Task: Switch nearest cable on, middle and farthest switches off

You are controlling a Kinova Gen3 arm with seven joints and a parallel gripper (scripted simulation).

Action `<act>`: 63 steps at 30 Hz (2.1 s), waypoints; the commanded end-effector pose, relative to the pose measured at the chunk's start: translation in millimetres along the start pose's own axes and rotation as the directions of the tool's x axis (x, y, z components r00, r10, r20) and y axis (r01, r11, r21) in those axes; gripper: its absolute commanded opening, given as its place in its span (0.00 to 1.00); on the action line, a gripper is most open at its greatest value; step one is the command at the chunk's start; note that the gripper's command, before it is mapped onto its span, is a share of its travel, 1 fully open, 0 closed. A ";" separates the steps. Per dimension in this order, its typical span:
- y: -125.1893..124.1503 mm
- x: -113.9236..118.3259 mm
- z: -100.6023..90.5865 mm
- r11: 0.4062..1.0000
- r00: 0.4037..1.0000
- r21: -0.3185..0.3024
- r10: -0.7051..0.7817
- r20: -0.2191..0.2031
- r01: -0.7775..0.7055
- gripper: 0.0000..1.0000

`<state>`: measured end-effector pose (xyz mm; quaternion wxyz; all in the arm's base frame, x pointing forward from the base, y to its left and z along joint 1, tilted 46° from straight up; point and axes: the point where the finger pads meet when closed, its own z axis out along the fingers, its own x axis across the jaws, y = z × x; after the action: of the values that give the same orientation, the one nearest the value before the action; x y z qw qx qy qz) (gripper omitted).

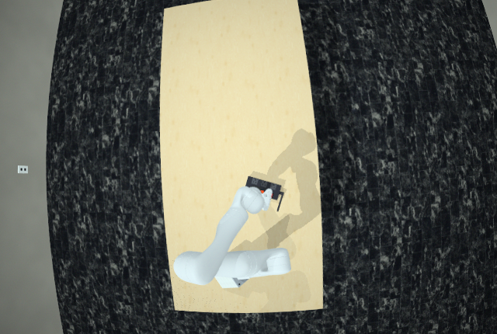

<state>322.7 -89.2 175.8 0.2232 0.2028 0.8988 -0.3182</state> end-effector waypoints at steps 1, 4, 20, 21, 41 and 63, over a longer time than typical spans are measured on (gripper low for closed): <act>-1.4 0.2 4.0 1.000 1.000 -0.001 0.001 -0.002 -0.001 0.00; -1.3 0.1 6.1 1.000 1.000 -0.001 0.001 -0.001 -0.001 0.00; -0.8 -0.6 9.4 1.000 1.000 -0.001 0.000 0.000 0.000 0.00; -0.8 -0.6 9.4 1.000 1.000 -0.001 0.000 0.000 0.000 0.00; -0.8 -0.6 9.4 1.000 1.000 -0.001 0.000 0.000 0.000 0.00; -1.5 -1.0 9.4 1.000 1.000 -0.001 0.000 0.000 0.000 0.00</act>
<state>325.7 -95.3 170.3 0.2232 0.2031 0.8990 -0.3174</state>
